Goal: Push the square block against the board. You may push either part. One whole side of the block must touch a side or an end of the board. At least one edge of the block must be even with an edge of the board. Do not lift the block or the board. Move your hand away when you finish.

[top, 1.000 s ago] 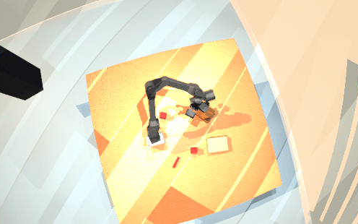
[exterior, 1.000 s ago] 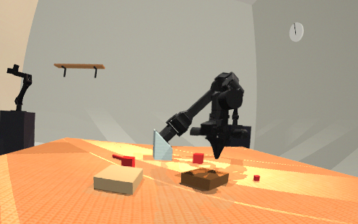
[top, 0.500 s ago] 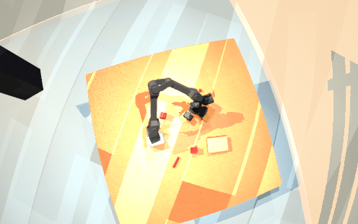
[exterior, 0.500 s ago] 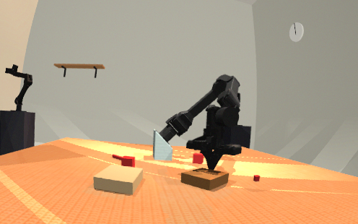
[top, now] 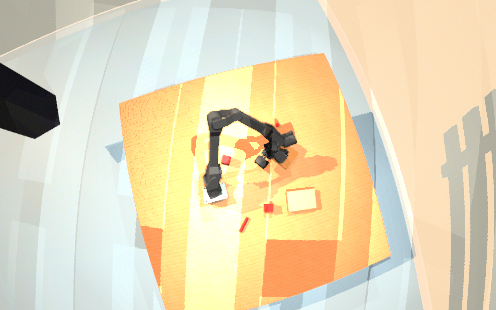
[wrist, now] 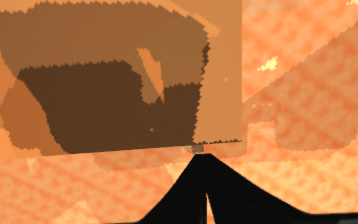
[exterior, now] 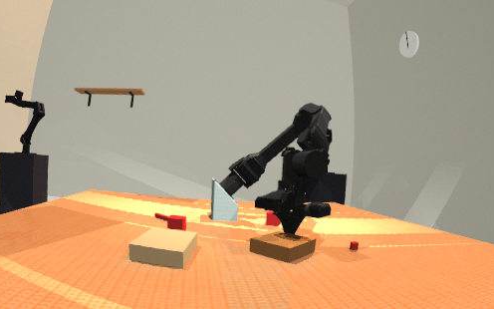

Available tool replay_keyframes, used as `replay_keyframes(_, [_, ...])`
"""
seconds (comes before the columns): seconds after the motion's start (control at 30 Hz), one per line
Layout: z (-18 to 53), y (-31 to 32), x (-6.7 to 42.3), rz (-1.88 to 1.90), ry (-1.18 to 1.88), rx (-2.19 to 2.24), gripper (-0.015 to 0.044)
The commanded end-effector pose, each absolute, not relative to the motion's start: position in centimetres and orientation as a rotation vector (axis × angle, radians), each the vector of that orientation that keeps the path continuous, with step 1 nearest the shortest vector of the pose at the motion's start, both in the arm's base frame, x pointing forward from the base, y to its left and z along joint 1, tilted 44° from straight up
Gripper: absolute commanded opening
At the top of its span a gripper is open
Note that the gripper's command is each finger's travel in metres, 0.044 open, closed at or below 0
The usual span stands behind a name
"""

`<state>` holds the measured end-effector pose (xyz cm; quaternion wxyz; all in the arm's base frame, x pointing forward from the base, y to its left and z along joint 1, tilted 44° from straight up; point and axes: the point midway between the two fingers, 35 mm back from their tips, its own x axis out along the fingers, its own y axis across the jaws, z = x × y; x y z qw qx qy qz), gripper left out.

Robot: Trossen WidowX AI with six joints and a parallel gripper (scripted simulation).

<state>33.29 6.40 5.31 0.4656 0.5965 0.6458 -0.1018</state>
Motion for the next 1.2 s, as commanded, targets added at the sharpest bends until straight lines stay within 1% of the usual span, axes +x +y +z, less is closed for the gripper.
replay_keyframes(0.0, [5.2, 6.2, 33.6, -0.244, 1.582, 1.463, 0.0000])
replay_keyframes(1.17, [4.0, 4.5, 35.0, -0.245, 1.580, 1.461, 0.0000])
